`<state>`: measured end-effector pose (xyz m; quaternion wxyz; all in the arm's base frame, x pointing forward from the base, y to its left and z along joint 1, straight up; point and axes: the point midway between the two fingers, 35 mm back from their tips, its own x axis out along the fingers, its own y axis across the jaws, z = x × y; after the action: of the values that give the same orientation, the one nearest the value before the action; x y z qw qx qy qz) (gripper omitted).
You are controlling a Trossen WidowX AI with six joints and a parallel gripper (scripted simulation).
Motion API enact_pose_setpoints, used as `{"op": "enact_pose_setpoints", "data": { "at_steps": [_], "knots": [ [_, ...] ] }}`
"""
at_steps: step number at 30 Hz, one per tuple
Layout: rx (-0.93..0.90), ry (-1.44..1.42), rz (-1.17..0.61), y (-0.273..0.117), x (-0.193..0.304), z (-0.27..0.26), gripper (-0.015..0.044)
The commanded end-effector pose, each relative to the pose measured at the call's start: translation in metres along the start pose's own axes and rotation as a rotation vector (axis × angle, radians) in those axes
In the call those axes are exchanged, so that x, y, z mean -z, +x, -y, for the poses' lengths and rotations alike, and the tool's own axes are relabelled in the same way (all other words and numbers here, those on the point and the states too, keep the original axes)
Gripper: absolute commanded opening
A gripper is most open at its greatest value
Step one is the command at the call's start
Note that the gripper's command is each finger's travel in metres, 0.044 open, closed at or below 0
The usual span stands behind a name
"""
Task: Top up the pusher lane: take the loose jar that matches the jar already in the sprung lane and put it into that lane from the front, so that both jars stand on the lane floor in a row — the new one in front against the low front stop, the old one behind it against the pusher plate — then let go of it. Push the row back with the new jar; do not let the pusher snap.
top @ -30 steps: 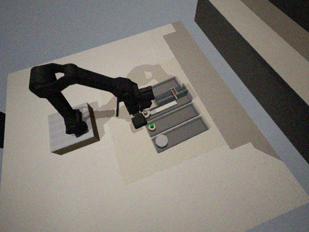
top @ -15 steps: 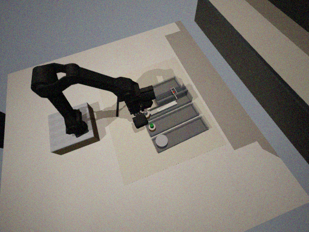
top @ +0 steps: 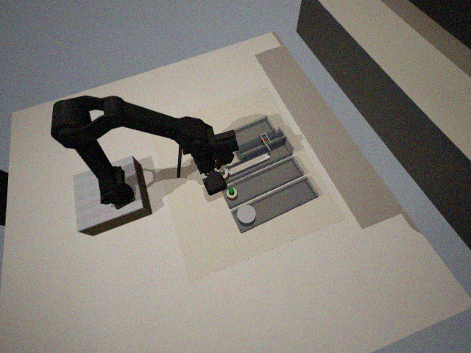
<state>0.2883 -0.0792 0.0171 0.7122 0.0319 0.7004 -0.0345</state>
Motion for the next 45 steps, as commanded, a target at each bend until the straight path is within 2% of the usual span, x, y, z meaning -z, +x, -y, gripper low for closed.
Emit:
{"op": "enact_pose_setpoints", "data": {
  "at_steps": [1,45],
  "knots": [
    [0.001,0.003,0.014,-0.001,-0.006,0.000,0.0000],
    [0.001,0.003,0.015,-0.002,-0.025,0.001,0.0000]
  ]
}}
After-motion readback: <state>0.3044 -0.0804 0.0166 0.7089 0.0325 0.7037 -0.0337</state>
